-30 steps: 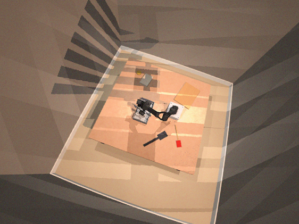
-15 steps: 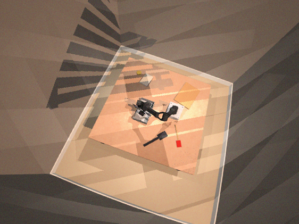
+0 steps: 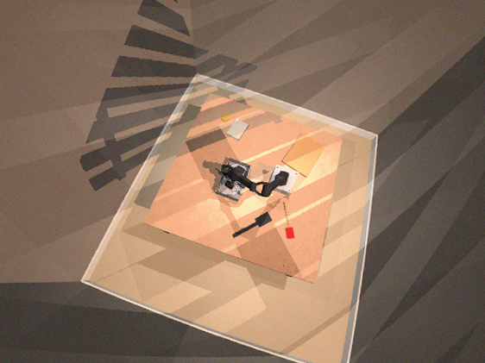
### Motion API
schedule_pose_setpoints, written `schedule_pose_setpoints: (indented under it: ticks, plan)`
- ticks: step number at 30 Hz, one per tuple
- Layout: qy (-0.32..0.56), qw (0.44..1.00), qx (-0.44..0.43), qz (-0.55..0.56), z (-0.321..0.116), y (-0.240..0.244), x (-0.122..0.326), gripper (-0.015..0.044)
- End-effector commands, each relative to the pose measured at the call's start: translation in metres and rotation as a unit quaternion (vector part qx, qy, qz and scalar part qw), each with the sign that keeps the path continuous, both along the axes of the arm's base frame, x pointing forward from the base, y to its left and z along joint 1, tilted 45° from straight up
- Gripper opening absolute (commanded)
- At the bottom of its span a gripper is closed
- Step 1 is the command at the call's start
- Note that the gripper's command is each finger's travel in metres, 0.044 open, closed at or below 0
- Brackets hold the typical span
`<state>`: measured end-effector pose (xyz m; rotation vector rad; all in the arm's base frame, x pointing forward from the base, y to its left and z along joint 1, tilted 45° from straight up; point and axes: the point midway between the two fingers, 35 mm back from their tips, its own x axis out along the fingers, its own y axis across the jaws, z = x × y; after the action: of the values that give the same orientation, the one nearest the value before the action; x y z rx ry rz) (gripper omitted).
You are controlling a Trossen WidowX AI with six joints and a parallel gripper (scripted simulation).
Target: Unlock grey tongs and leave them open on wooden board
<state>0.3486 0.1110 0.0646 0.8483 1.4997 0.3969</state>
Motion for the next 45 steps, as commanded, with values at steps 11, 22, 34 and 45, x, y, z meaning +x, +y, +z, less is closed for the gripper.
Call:
schedule_pose_setpoints:
  ticks: [11,22,34,45]
  plan:
    - [0.003,1.000,0.000,-0.002,-0.018,0.017,0.000,0.0440]
    - [0.001,1.000,0.002,0.001,-0.019,0.021,0.000,0.0335]
    - [0.001,1.000,0.002,0.001,-0.019,0.021,0.000,0.0079]
    - [0.001,1.000,0.002,0.001,-0.019,0.021,0.000,-0.0014]
